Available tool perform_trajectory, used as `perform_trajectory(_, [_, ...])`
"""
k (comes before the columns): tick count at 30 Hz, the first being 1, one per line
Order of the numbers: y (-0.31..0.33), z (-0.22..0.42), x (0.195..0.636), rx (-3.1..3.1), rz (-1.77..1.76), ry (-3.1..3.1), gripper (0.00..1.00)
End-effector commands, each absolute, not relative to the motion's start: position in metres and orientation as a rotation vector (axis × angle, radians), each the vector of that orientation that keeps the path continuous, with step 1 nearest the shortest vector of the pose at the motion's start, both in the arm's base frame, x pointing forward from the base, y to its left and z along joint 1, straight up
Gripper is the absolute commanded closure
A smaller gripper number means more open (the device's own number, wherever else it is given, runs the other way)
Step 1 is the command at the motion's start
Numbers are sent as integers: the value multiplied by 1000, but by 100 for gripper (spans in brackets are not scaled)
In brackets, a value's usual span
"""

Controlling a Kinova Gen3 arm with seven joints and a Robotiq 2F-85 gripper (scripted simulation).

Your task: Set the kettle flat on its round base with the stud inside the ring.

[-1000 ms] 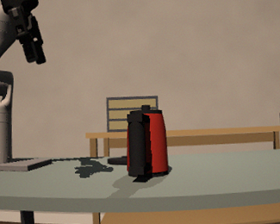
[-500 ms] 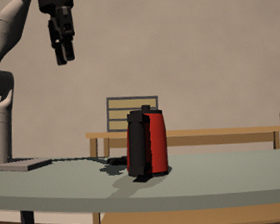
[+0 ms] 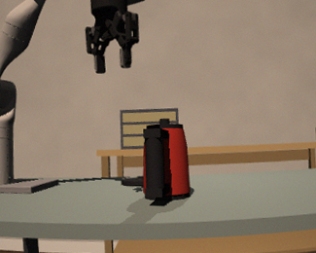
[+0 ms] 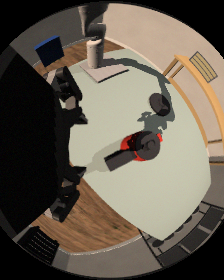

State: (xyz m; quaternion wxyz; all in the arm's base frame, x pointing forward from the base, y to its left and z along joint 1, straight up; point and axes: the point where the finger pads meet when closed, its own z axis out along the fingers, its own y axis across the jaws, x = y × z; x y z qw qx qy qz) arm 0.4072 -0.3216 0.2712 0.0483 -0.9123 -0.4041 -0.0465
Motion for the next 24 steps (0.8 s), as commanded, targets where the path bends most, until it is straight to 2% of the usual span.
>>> perform_trajectory(1, [-305, 274, 430, -2738, -125, -1356, 20])
perform_trajectory(8, [-281, 279, 461, -2644, -69, -1609, 20])
perform_trajectory(24, [-249, 287, 496, -2509, -8, -1891, 20])
